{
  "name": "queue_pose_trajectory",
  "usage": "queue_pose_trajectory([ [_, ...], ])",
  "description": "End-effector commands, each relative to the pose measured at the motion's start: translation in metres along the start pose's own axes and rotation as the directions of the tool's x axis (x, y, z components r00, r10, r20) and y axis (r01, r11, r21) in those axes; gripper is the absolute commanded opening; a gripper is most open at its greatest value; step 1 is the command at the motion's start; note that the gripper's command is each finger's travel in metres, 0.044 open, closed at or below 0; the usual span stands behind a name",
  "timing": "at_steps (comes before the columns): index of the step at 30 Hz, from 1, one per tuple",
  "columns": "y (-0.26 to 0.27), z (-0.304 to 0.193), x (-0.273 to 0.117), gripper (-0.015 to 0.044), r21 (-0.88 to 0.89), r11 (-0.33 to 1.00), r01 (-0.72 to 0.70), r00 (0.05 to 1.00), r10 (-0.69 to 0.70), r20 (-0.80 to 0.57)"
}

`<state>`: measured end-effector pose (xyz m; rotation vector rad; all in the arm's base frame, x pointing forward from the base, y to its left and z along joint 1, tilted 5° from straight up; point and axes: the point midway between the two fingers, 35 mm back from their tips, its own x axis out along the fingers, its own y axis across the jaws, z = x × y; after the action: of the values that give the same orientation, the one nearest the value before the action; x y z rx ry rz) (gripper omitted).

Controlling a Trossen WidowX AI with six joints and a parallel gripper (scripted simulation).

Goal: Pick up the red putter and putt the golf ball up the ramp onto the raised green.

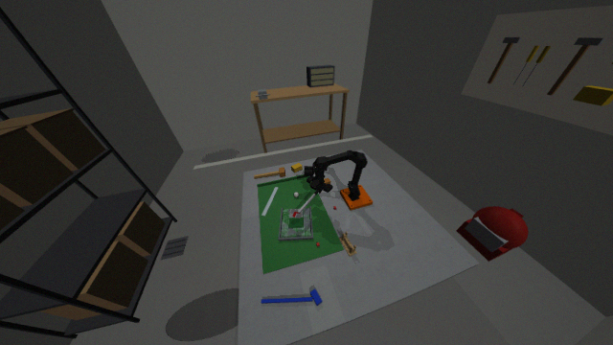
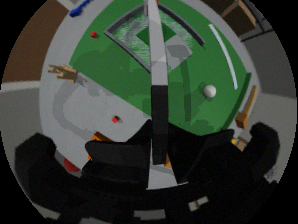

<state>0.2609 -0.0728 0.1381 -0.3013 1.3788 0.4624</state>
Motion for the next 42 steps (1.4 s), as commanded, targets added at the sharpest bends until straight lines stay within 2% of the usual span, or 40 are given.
queue_pose_trajectory([
  [1,-0.017,-0.013,-0.007,0.0000,0.104,0.994,0.025,1.000,-0.025,-0.003],
  [14,-0.055,-0.068,-0.020,0.0000,0.417,0.907,0.067,0.997,-0.051,-0.049],
  [28,-0.077,-0.136,-0.034,0.0000,0.700,0.706,0.103,0.994,-0.046,-0.100],
  [36,-0.079,-0.144,-0.033,0.0000,0.726,0.679,0.107,0.994,-0.044,-0.105],
  [42,-0.080,-0.146,-0.015,0.0000,0.726,0.679,0.106,0.994,-0.044,-0.104],
])
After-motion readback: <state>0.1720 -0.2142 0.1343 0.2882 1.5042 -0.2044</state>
